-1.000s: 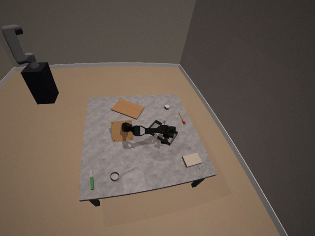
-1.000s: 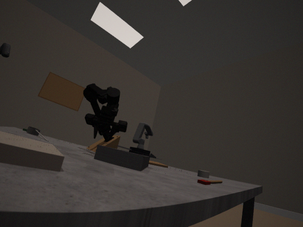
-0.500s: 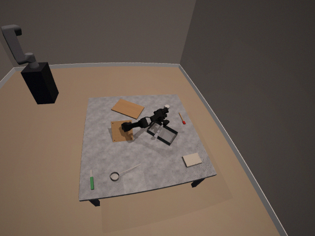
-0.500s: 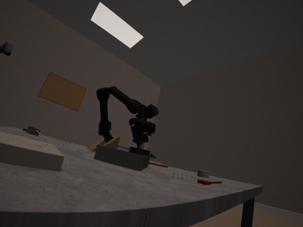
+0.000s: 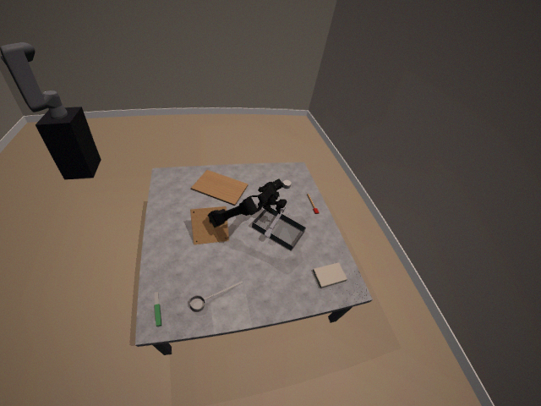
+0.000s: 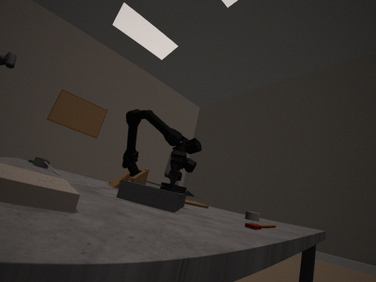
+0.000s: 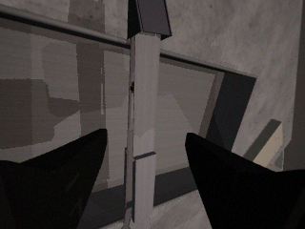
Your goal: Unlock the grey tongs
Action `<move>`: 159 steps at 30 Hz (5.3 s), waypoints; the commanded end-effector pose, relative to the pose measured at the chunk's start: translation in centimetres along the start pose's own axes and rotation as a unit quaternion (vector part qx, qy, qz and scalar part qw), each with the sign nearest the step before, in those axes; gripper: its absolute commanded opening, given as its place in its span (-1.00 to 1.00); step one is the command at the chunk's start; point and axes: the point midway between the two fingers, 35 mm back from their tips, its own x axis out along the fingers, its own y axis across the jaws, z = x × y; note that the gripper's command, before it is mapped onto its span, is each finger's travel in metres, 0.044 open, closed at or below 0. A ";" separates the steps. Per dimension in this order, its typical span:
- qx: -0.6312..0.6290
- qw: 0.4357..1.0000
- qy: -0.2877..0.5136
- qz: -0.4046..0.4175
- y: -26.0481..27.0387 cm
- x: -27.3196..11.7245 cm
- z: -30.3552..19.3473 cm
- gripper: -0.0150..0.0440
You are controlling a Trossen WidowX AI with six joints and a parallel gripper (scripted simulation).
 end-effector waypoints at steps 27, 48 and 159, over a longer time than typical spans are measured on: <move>-0.002 1.000 -0.001 0.003 0.3 3.6 0.3 0.39; -0.002 1.000 0.001 -0.001 0.2 7.0 0.0 0.39; -0.129 0.956 -0.047 0.259 0.4 -3.9 6.6 -1.00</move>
